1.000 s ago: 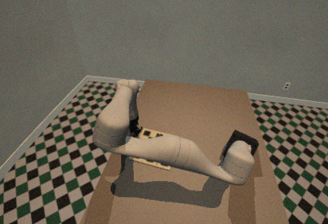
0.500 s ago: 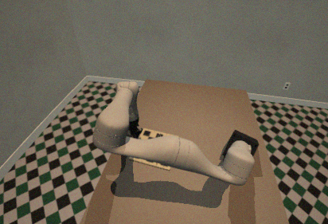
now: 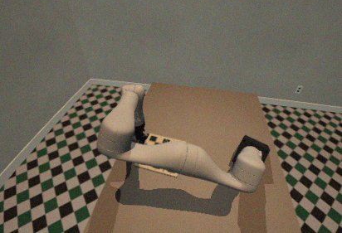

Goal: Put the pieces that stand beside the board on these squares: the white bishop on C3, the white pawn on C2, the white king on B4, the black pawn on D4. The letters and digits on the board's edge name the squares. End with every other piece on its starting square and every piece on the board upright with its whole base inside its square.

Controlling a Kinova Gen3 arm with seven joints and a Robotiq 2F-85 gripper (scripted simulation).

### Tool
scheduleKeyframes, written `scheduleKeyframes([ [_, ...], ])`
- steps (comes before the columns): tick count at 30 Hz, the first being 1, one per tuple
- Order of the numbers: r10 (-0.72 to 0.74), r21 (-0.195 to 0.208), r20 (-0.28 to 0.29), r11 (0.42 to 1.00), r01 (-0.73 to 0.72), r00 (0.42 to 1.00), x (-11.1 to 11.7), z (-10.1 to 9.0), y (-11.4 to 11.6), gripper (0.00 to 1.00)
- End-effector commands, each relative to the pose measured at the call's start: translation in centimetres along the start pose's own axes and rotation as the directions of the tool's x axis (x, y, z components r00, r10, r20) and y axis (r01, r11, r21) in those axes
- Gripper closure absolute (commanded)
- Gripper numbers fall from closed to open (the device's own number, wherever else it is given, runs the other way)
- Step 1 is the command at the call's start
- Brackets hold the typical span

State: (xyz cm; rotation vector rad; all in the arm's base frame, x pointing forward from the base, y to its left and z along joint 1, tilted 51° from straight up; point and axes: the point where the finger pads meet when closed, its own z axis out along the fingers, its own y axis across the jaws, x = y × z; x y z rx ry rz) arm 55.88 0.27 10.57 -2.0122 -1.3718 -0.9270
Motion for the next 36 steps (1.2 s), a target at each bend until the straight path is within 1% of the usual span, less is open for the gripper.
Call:
scheduleKeyframes([
  [1,0.0,-0.002,0.0,1.0,0.0,1.0,-0.01,-0.11,0.06,0.66],
  [15,0.0,-0.002,0.0,1.0,0.0,1.0,-0.01,-0.11,0.06,0.66],
  [16,0.0,-0.002,0.0,1.0,0.0,1.0,-0.01,-0.11,0.06,1.0],
  [36,0.0,-0.002,0.0,1.0,0.0,1.0,-0.01,-0.11,0.06,1.0],
])
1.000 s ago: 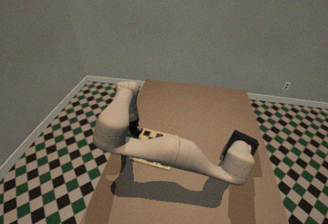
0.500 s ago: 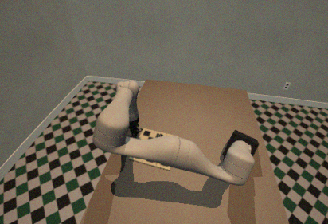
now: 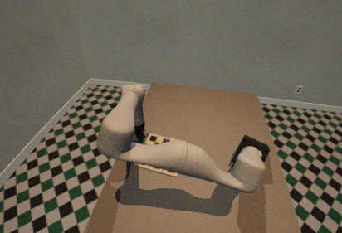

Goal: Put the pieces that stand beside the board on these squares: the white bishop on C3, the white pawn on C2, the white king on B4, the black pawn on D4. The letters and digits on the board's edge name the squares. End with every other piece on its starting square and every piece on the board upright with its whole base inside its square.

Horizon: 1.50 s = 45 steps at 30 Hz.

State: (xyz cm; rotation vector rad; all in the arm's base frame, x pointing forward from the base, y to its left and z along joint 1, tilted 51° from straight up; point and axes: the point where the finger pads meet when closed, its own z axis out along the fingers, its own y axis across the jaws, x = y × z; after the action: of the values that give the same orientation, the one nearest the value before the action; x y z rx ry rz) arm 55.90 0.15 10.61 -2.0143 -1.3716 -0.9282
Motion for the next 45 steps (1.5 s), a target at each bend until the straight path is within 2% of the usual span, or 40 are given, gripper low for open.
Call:
scheduleKeyframes([
  [1,0.0,0.0,0.0,1.0,0.0,1.0,0.0,0.0,0.0,1.0],
  [17,0.0,0.0,0.0,1.0,0.0,1.0,0.0,-0.4,0.0,1.0],
  [20,0.0,0.0,0.0,1.0,0.0,1.0,0.0,-1.6,0.0,1.0],
  [22,0.0,0.0,0.0,1.0,0.0,1.0,0.0,-1.6,0.0,1.0],
  [30,0.0,0.0,0.0,1.0,0.0,1.0,0.0,-7.4,0.0,1.0],
  [34,0.0,0.0,0.0,1.0,0.0,1.0,0.0,-9.4,0.0,1.0],
  [37,0.0,0.0,0.0,1.0,0.0,1.0,0.0,-10.0,0.0,1.0],
  [45,0.0,0.0,0.0,1.0,0.0,1.0,0.0,-10.0,0.0,1.0],
])
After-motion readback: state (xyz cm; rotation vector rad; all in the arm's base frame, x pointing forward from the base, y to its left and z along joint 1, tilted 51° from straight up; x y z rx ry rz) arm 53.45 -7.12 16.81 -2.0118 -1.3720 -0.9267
